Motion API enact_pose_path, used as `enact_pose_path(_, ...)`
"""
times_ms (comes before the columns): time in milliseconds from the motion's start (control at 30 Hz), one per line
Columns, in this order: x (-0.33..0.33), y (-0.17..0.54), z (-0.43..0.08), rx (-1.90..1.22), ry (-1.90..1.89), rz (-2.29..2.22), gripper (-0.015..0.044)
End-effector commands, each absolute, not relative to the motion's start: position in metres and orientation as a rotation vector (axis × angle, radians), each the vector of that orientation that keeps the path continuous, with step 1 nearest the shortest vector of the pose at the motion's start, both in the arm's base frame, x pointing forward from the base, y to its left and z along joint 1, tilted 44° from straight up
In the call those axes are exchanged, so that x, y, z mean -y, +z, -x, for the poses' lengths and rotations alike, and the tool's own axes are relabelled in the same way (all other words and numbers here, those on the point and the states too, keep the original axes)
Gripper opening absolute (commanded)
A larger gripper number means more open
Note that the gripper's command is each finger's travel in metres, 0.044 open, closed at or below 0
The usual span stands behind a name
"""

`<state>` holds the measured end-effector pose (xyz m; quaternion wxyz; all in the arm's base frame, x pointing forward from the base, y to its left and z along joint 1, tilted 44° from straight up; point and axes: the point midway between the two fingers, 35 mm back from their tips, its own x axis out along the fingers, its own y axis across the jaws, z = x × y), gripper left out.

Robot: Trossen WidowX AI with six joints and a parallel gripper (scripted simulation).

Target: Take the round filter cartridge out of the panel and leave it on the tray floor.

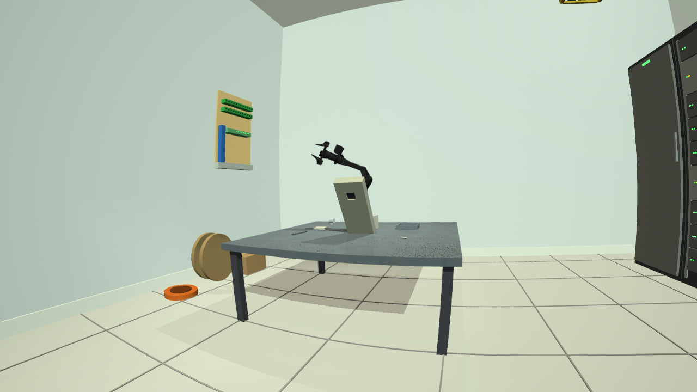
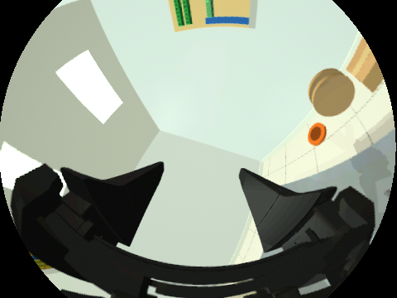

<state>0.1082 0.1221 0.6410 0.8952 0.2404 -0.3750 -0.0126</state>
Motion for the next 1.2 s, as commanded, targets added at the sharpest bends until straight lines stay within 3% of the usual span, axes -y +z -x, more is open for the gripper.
enact_pose_path(0,-0.121,0.641,-0.107,0.779,-0.024,-0.503,0.0374)
enact_pose_path(333,-0.025,0.656,-0.075,0.885,0.127,-0.978,0.0111)
enact_pose_path(533,0.052,0.639,-0.100,0.867,0.148,-1.359,0.0109)
enact_pose_path(733,0.098,0.598,-0.164,0.737,0.078,-1.660,0.0109)
enact_pose_path(967,0.097,0.534,-0.248,0.493,-0.069,-1.853,0.0109)
enact_pose_path(1167,0.058,0.467,-0.312,0.244,-0.261,-1.923,0.0109)
